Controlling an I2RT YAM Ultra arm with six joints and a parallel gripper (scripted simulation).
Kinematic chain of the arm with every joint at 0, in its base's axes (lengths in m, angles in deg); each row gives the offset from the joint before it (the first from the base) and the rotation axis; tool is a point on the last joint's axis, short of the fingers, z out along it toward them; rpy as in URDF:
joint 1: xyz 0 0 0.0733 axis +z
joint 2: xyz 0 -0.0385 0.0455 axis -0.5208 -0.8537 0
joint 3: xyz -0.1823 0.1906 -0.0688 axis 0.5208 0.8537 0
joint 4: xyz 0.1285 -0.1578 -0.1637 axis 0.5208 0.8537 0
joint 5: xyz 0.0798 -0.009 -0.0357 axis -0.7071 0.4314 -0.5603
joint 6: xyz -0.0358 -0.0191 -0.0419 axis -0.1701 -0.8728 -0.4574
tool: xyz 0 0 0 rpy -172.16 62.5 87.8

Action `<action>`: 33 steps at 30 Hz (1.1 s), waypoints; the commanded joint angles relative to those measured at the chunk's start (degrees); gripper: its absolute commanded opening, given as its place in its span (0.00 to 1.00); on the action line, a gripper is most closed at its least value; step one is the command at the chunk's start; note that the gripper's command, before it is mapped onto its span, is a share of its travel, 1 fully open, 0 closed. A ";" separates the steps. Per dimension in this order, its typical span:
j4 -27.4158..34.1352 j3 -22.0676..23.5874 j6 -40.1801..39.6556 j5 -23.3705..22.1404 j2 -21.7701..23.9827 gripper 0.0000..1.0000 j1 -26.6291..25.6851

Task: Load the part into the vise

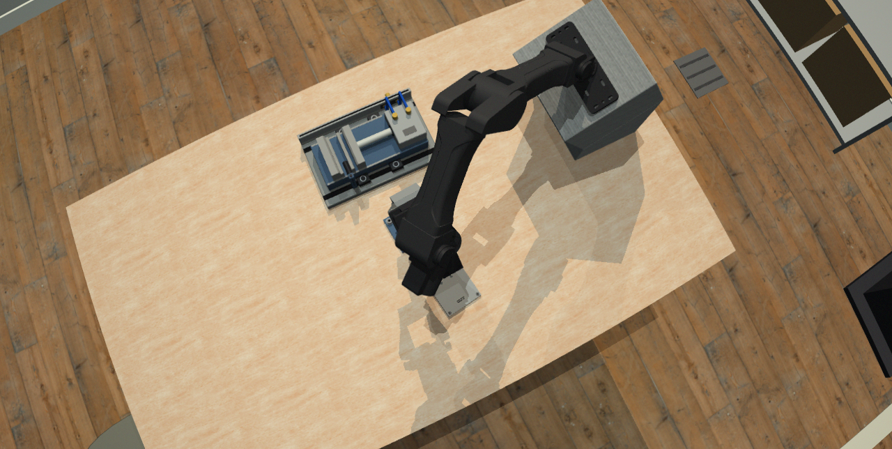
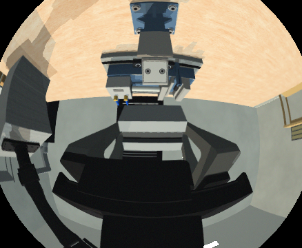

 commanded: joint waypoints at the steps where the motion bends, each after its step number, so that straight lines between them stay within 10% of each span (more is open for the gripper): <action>1: 1.86 -1.92 0.33 1.47 0.89 0.00 1.00; 33: 0.99 -1.75 -0.53 1.49 -0.10 0.00 0.60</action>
